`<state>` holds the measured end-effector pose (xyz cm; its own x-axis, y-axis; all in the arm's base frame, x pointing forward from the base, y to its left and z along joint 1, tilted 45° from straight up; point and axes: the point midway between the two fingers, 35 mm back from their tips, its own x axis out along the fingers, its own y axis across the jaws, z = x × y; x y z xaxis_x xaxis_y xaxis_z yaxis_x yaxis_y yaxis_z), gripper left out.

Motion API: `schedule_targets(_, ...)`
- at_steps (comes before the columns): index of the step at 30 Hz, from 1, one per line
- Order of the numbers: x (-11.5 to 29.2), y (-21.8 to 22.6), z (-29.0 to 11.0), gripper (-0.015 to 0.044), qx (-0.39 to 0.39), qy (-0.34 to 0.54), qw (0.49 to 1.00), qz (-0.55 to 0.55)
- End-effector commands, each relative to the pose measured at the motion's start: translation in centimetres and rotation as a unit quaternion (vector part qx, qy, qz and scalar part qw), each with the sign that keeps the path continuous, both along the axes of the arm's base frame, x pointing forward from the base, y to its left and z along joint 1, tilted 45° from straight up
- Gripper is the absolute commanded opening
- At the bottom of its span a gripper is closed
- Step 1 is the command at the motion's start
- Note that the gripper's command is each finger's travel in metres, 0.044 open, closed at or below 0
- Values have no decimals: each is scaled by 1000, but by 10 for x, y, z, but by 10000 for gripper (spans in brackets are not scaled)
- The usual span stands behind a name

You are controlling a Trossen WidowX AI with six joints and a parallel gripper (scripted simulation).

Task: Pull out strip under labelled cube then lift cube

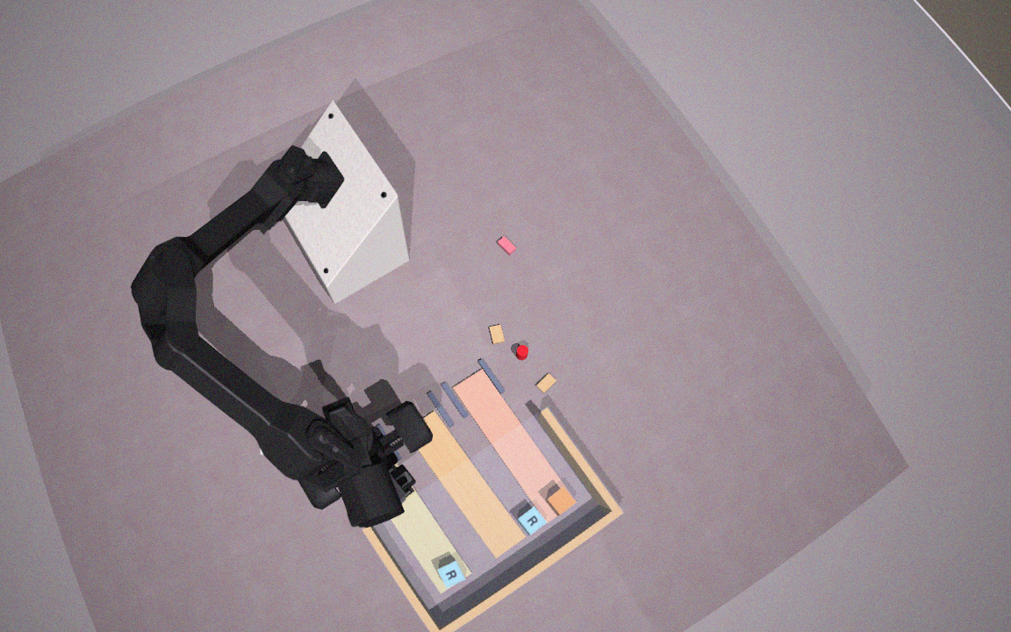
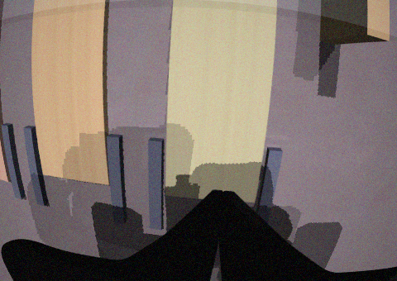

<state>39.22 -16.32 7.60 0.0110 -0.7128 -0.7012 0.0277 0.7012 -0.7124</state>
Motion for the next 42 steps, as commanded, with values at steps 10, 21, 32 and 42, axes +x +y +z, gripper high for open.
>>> schedule_targets(10, 0, -15, -20, 0, 3, 8, 1000, 2)
schedule_targets(21, -1, -28, -32, 0, 2, 8, 1000, 2)
schedule_targets(32, -1, -32, -36, 0, 2, 8, 1000, 2)
schedule_targets(42, -1, -32, -36, 0, 2, 8, 1000, 2)
